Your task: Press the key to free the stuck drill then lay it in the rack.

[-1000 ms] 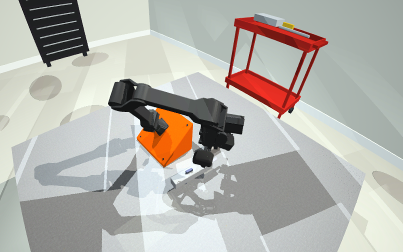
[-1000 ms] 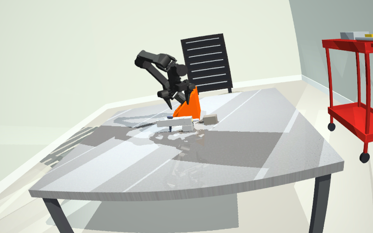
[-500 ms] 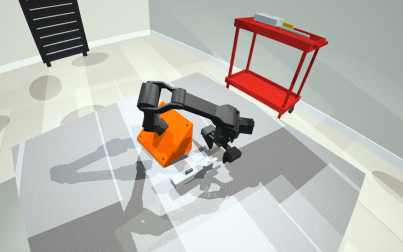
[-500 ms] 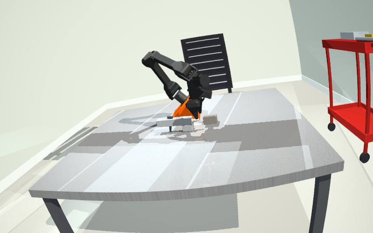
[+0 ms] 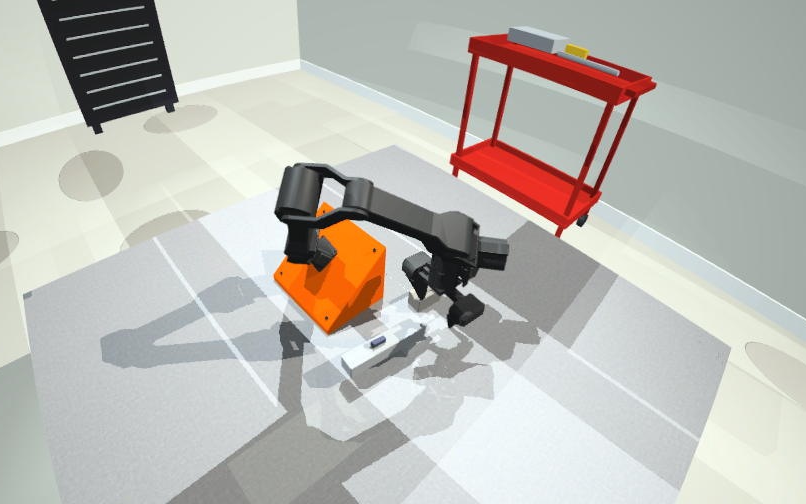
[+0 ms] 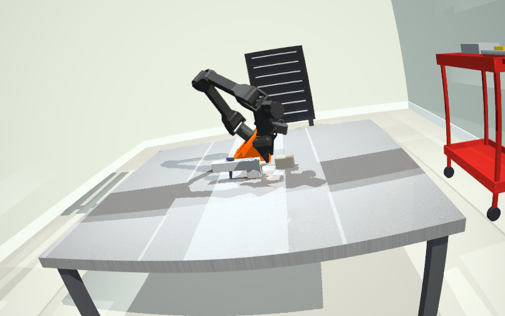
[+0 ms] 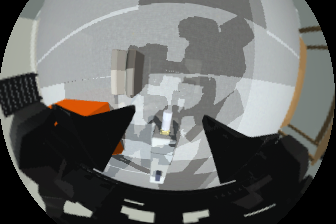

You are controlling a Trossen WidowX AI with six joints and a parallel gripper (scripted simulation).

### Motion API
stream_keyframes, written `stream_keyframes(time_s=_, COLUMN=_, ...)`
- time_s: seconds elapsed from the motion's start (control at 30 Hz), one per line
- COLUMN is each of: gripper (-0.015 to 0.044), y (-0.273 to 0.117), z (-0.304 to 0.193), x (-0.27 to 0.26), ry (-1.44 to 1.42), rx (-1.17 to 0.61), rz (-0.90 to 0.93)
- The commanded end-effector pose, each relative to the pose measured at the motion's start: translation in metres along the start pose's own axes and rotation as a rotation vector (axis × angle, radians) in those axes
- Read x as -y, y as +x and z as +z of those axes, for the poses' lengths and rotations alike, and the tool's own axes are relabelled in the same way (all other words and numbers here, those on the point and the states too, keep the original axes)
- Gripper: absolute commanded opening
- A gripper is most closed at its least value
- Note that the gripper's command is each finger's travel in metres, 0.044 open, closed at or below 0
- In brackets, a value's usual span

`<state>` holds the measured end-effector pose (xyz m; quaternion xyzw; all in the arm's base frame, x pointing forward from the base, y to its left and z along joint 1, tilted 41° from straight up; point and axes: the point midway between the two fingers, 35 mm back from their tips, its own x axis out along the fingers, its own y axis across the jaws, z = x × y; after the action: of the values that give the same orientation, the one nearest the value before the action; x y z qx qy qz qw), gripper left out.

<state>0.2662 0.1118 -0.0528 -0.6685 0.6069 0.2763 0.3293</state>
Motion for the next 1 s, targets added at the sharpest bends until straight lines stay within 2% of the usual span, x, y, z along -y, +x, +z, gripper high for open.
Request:
stream_keyframes(time_s=0.0, gripper=0.044, y=0.006, z=-0.002, x=-0.001, ry=-0.005, rx=-0.004, rz=0.004)
stream_keyframes(time_s=0.97, gripper=0.044, y=0.048, z=-0.015, x=-0.002, ry=-0.005, rx=-0.007, rz=0.003)
